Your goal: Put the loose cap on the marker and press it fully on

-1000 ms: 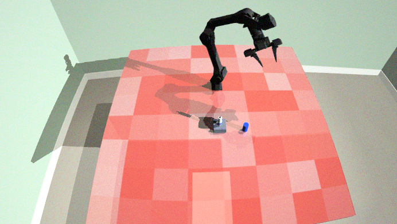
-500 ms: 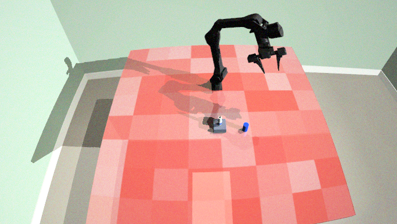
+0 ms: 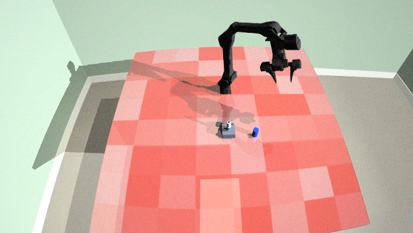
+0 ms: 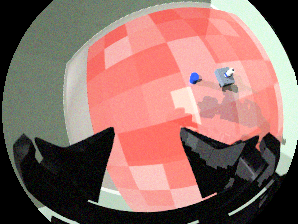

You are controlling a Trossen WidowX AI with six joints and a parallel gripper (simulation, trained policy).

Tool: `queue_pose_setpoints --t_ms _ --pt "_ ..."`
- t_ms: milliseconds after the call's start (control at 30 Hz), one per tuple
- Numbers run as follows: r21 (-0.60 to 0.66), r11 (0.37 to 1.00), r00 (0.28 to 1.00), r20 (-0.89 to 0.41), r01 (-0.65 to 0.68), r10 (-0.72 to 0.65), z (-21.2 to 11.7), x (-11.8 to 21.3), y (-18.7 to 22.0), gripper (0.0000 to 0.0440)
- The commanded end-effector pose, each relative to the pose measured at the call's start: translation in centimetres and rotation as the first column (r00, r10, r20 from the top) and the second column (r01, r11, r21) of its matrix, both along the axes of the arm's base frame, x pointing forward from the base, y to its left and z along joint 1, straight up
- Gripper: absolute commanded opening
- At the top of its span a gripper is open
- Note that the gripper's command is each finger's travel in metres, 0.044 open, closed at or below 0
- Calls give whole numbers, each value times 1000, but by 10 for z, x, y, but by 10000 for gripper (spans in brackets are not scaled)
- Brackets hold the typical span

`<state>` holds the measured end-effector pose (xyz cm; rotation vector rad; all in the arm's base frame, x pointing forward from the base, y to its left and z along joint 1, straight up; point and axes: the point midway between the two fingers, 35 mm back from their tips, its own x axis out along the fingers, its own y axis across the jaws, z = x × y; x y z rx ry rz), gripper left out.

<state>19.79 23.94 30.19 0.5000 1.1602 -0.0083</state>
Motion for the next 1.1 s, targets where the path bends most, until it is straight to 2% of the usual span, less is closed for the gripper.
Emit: queue_pose_setpoints --t_ms 0,1067 --pt "-4 1000 999 -30 28 -28 -6 5 1 337" --pt "-76 973 939 -255 219 -232 -64 55 1 338"
